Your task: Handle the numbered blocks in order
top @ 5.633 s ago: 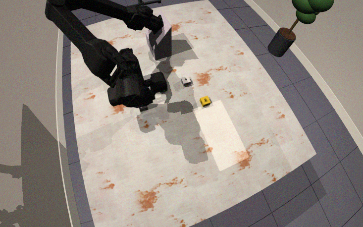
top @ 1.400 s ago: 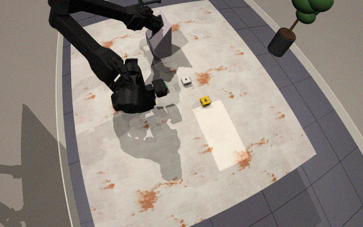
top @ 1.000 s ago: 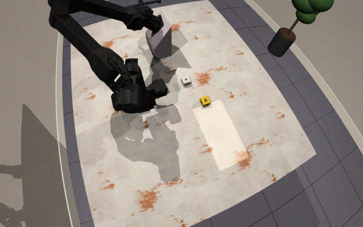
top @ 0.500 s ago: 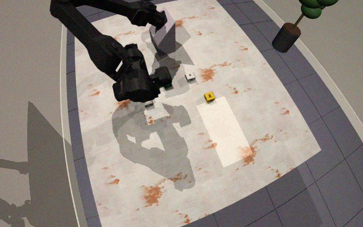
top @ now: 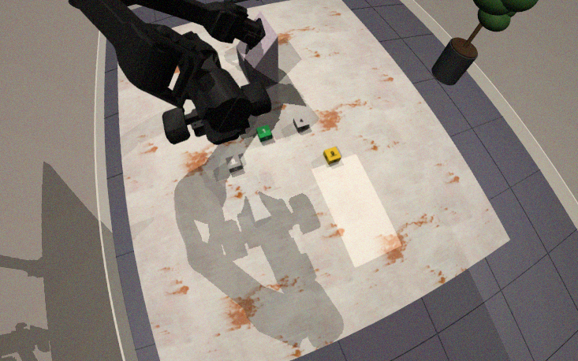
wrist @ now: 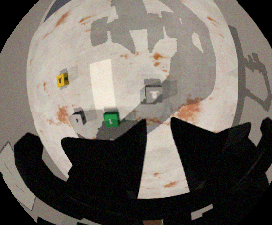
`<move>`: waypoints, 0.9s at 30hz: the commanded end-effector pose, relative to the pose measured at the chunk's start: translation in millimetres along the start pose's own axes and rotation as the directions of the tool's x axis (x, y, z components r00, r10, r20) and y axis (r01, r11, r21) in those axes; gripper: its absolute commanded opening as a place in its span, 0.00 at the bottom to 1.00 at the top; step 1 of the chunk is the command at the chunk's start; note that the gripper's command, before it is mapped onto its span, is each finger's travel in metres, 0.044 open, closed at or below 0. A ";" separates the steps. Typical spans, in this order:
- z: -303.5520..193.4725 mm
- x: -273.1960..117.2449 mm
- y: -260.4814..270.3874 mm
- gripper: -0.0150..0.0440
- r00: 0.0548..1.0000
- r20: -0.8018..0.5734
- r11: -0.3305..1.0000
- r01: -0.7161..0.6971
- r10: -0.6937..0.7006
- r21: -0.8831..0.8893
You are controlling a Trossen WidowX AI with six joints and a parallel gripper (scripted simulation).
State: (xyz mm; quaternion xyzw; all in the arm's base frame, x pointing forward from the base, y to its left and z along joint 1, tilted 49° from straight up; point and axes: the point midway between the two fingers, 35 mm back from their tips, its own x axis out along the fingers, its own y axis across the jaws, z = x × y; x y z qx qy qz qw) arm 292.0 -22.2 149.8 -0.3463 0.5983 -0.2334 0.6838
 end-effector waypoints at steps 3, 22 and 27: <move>3.3 -3.6 -0.2 0.46 1.000 0.007 1.000 0.004 -0.004 0.010; 72.6 -4.8 216.5 0.46 1.000 0.011 1.000 -0.005 0.005 0.015; 72.6 -4.8 216.5 0.46 1.000 0.011 1.000 -0.005 0.005 0.015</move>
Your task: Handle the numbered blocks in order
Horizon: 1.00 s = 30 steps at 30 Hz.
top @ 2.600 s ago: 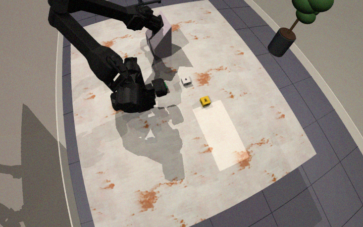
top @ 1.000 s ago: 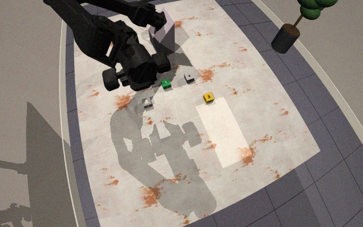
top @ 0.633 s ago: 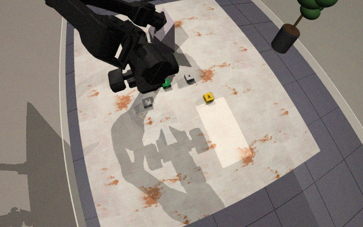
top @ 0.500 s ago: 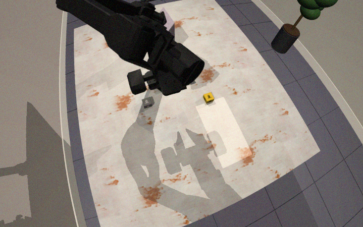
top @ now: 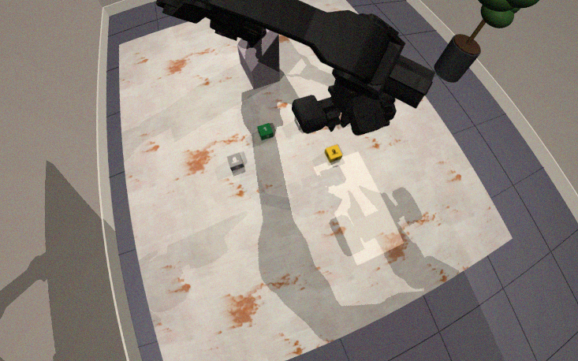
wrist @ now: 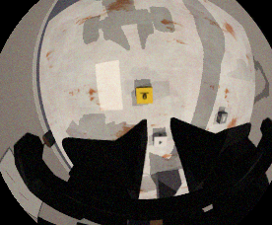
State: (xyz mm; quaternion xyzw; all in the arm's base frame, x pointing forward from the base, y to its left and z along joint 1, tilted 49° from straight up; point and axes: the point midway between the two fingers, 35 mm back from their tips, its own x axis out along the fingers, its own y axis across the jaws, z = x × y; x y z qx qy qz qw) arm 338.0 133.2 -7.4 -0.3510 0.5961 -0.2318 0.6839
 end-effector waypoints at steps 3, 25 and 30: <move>6.6 28.8 2.5 0.59 1.000 0.005 1.000 -0.011 0.011 0.022; 5.0 99.1 1.3 0.93 1.000 0.005 1.000 -0.005 0.005 0.022; 4.9 107.0 1.1 0.93 1.000 0.005 1.000 -0.005 0.005 0.022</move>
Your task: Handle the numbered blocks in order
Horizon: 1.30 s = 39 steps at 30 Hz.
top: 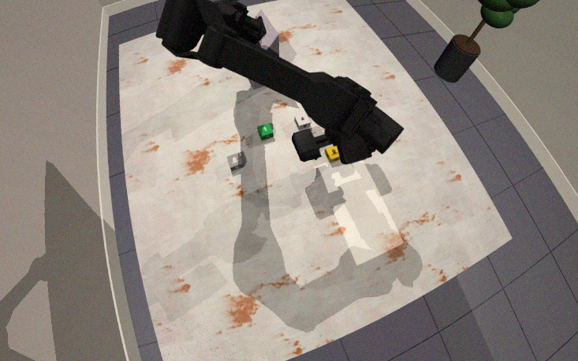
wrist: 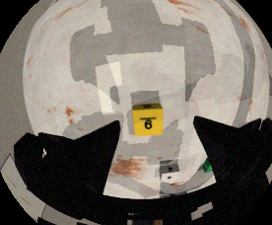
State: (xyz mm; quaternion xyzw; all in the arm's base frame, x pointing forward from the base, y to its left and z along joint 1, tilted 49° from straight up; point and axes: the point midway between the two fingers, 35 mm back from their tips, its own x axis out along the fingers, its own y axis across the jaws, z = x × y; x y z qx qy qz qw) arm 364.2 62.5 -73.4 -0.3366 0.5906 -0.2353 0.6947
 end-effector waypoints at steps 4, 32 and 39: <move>-3.9 13.5 -0.9 0.93 1.000 -0.006 1.000 0.009 -0.009 -0.012; -4.0 15.8 -1.0 0.46 1.000 -0.006 1.000 0.010 -0.010 -0.012; -4.0 15.8 -1.0 0.46 1.000 -0.006 1.000 0.010 -0.010 -0.012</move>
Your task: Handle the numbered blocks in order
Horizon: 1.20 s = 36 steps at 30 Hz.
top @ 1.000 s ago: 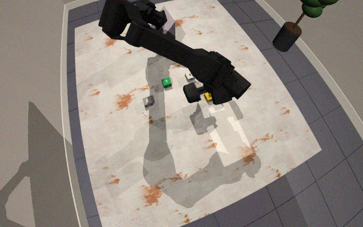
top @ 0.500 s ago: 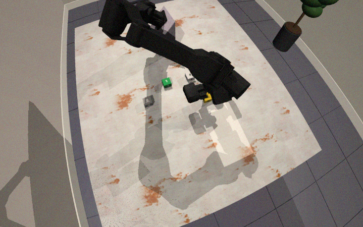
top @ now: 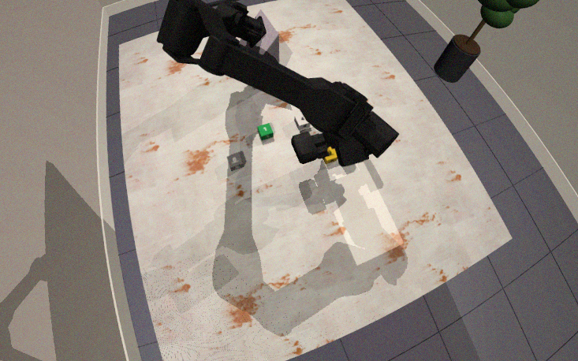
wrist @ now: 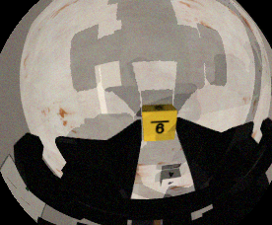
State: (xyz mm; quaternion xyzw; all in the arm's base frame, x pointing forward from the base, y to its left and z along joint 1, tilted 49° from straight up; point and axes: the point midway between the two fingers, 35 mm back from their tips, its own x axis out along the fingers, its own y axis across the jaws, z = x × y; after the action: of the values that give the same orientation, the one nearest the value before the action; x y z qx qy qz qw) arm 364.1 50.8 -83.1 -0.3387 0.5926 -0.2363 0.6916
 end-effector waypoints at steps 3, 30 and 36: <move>-1.0 0.9 -0.5 0.46 1.000 0.000 1.000 0.006 -0.006 -0.007; -1.0 0.9 -0.5 0.86 1.000 0.000 1.000 0.006 -0.006 -0.007; -0.5 -10.7 -0.1 0.93 1.000 0.000 1.000 0.004 -0.004 -0.007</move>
State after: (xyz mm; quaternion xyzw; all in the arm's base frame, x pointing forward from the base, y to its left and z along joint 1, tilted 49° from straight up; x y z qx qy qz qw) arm 362.9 50.7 -82.5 -0.3409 0.5942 -0.2361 0.6892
